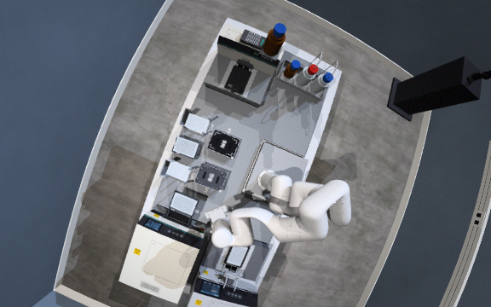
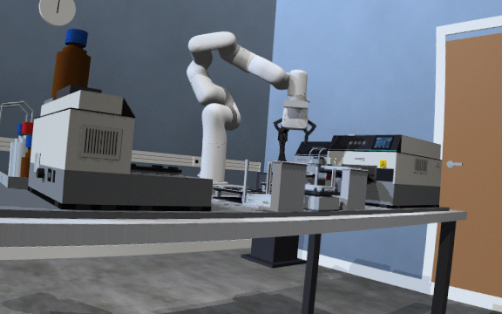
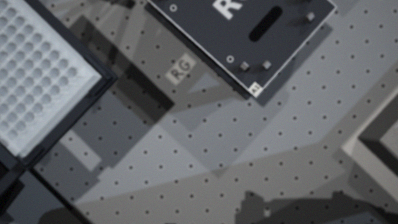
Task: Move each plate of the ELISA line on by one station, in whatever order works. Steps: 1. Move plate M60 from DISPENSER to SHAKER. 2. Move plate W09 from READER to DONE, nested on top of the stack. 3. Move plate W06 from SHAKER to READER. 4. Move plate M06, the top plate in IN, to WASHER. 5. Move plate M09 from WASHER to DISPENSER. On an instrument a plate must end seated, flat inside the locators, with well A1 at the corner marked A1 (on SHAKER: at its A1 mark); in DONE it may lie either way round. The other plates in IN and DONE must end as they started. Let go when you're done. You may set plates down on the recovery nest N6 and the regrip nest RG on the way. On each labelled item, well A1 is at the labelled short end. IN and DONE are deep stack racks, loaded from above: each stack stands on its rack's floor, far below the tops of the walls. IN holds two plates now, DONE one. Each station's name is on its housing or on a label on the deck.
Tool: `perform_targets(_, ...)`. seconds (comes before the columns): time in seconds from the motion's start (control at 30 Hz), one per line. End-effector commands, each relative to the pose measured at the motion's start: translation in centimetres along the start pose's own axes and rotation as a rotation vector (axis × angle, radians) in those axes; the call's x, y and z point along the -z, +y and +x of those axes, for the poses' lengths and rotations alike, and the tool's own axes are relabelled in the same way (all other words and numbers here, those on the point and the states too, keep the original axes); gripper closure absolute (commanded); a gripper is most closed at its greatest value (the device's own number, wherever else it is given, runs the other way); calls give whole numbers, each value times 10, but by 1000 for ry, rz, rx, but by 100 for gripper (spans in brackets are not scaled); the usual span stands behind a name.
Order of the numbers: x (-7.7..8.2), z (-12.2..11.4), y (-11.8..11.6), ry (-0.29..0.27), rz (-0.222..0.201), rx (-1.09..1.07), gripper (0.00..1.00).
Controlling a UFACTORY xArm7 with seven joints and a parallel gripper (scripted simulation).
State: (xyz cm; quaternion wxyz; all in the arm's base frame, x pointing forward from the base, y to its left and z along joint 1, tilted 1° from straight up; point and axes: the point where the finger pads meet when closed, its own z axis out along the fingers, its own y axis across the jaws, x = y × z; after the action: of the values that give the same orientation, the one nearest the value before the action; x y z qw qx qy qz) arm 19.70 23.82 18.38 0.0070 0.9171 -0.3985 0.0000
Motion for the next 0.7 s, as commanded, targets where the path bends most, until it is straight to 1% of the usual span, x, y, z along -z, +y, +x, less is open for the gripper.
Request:
perform_targets(0.0, 1, -9, 1, 0, 4, -1, 0)
perform_targets(0.1, 1, -19, 2, 0, 4, -121, 0)
perform_targets(0.5, 1, -59, 10, 0, 3, -125, 0)
perform_targets(0.57, 1, -59, 10, 0, 3, -125, 0)
perform_targets(0.67, 1, -69, 11, -1, 3, -125, 0)
